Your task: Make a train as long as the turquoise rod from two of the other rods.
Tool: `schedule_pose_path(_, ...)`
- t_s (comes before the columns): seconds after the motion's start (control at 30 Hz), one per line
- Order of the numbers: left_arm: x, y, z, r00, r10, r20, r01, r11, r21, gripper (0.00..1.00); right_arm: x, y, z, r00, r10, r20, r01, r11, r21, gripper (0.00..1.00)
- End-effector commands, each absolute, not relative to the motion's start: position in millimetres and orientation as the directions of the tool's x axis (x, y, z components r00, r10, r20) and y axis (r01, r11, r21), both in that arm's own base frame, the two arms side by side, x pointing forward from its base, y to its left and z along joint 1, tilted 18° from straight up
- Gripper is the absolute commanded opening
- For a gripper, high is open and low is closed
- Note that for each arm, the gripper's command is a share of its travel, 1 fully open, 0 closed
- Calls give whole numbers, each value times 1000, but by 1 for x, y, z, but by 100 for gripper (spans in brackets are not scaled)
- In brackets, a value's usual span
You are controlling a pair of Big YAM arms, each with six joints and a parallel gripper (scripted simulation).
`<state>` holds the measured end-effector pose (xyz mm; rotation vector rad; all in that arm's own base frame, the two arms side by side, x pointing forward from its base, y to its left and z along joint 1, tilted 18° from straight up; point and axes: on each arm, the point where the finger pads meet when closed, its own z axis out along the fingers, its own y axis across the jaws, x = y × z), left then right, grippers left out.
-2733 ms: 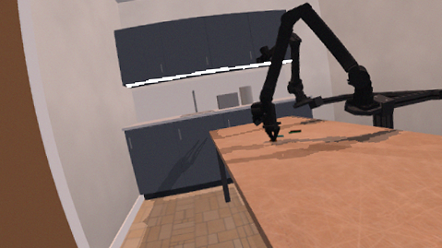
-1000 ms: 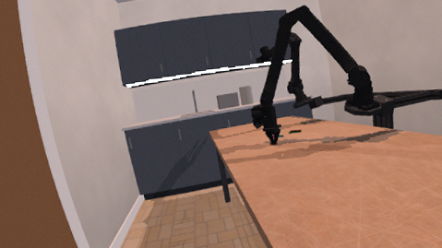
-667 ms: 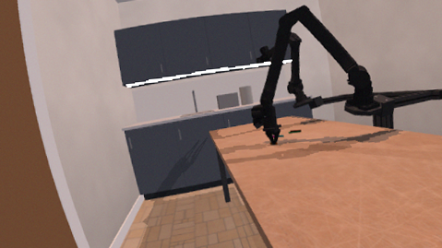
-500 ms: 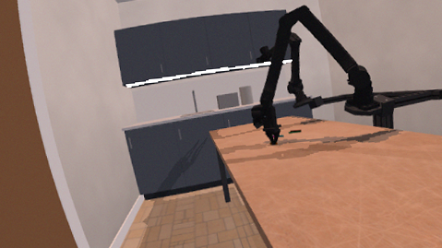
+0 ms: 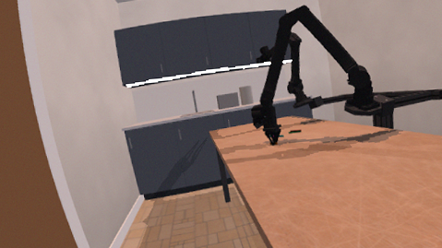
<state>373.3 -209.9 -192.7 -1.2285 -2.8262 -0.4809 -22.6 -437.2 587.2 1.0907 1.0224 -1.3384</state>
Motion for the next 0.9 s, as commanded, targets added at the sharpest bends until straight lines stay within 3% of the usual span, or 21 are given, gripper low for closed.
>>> schedule_pose_path(0.0,389,-218,-190,-688,718,107,714,643,279,23,-28,-418,633,-19,-281,-959,998,-66,0,100)
schedule_pose_path(0.87,382,-255,-100,-689,720,82,709,648,279,23,-28,-418,633,-19,-281,-959,998,-66,0,100)
